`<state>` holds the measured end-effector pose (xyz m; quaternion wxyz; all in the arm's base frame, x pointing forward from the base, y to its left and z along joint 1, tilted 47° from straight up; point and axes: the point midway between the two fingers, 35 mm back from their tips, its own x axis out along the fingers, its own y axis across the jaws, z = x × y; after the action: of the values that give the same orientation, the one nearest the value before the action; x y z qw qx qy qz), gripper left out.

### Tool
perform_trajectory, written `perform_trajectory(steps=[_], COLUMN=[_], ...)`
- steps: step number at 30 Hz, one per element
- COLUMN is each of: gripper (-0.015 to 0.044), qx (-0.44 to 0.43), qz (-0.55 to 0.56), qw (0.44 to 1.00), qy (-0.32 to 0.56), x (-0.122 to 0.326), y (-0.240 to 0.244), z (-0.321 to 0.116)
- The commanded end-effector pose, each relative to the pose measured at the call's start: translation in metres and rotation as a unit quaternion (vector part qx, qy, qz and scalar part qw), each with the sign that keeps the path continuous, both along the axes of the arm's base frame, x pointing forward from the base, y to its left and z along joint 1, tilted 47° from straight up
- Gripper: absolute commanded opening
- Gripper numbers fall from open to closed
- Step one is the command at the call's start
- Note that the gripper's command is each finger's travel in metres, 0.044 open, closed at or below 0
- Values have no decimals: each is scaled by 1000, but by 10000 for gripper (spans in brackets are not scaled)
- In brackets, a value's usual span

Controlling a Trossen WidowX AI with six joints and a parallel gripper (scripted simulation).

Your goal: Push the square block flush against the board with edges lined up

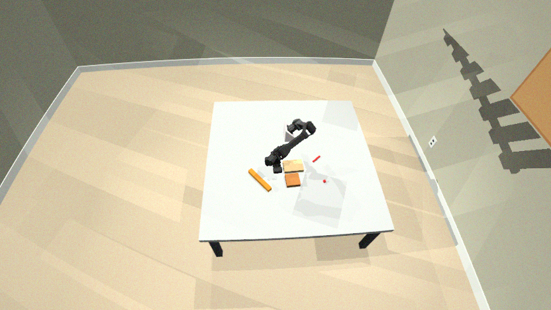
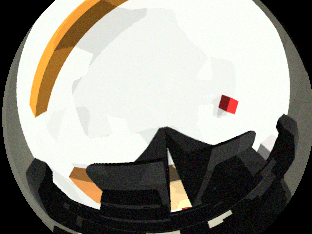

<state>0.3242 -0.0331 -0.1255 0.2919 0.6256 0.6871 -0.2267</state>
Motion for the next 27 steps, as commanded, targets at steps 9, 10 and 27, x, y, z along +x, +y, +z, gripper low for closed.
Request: perform_trajectory(steps=[9,10,27], gripper=[0,0,0], qx=[-2,-2,11], qz=[3,3,171], qw=[1000,1000,969], qy=[1,1,-176], x=[3,3,-19], y=[-40,-40,-16], z=[37,37,72])
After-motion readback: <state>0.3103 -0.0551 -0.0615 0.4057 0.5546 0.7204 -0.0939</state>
